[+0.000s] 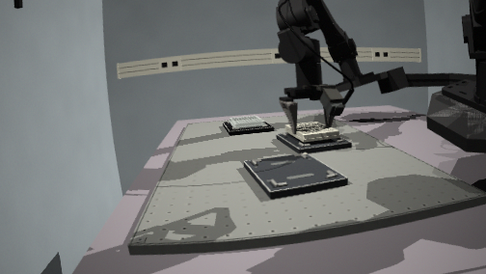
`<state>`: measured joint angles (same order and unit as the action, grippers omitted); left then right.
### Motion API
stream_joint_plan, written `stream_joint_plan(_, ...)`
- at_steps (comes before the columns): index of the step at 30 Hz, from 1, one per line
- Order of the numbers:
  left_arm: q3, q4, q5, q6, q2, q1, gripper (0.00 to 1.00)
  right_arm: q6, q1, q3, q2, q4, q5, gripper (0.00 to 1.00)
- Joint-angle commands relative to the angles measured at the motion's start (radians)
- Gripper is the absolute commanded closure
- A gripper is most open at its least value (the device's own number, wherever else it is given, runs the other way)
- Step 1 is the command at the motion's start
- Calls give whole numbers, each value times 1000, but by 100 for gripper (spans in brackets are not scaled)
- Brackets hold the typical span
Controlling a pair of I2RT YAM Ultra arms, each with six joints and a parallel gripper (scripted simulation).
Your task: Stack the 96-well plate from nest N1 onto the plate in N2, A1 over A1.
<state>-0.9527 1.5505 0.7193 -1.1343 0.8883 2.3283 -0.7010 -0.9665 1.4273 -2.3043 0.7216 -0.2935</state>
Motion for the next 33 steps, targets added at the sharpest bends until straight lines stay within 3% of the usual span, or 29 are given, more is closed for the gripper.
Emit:
stream_joint_plan(1,-24,17,18,-1,1,6,0,17,-26,28,61,56,-2,21)
stream_joint_plan(9,-35,7,16,12,1,7,0,5,-36,47,102,113,-2,21)
stream_joint_plan(16,9,-288,-42,179,55,-45,0,-144,56,-51,183,67,-4,21)
stream_joint_plan(18,9,-288,-42,179,55,-45,0,-144,56,-51,183,67,-4,21)
stream_joint_plan(26,110,-817,-125,557,215,-265,0,-398,297,-186,356,51,12,21)
stream_joint_plan(33,177,-1201,-227,857,370,-476,0,-572,486,-210,438,80,38,21)
